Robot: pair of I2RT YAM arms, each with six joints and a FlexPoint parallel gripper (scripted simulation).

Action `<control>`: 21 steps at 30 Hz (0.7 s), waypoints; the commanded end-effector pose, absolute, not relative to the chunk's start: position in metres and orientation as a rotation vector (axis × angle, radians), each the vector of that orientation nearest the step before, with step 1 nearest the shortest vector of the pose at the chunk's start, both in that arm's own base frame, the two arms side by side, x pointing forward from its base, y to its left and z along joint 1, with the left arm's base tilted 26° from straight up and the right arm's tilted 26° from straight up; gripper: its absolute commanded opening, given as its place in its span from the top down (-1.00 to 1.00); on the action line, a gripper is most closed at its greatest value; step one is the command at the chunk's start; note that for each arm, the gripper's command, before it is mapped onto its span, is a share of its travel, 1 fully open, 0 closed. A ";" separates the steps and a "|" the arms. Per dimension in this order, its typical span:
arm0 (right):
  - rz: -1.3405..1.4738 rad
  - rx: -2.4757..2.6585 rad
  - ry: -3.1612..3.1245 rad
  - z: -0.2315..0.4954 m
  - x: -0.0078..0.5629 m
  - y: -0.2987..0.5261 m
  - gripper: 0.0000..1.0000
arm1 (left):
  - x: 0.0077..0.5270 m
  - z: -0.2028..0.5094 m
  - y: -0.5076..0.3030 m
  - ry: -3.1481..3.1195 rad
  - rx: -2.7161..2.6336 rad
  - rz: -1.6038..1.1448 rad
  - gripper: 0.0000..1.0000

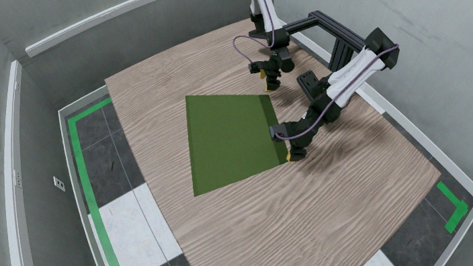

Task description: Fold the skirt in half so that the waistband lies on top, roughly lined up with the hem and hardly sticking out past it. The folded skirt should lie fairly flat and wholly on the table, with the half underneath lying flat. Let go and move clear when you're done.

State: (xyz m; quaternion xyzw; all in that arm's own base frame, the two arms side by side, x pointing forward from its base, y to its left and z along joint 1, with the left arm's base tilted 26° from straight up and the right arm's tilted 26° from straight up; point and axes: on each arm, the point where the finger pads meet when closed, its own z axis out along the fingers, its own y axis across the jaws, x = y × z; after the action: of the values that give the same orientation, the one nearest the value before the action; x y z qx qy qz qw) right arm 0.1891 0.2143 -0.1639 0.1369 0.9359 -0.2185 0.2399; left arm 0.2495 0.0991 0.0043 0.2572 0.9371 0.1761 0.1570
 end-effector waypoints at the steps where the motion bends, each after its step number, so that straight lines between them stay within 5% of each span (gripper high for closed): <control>1: -0.561 0.380 2.558 -0.158 0.190 0.225 -0.80 | 0.248 0.005 0.098 2.693 0.730 0.498 -0.80; 10: -0.561 0.380 2.558 -0.158 0.190 0.225 -0.80 | 0.248 0.005 0.098 2.693 0.730 0.498 -0.80; 11: -0.620 0.359 2.571 -0.173 0.182 0.219 0.03 | 0.232 -0.015 0.099 2.772 0.710 0.450 0.03; 21: -0.520 0.386 2.556 -0.187 0.186 0.222 0.03 | 0.233 -0.038 0.109 2.717 0.716 0.477 0.03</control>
State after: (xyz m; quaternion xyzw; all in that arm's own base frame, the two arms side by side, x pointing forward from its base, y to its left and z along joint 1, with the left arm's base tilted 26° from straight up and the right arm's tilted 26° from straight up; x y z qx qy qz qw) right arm 0.1745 0.1866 -0.1947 0.1306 0.9330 -0.2453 0.2286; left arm 0.2066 0.0995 -0.0452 0.2458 0.9528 0.1439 0.1048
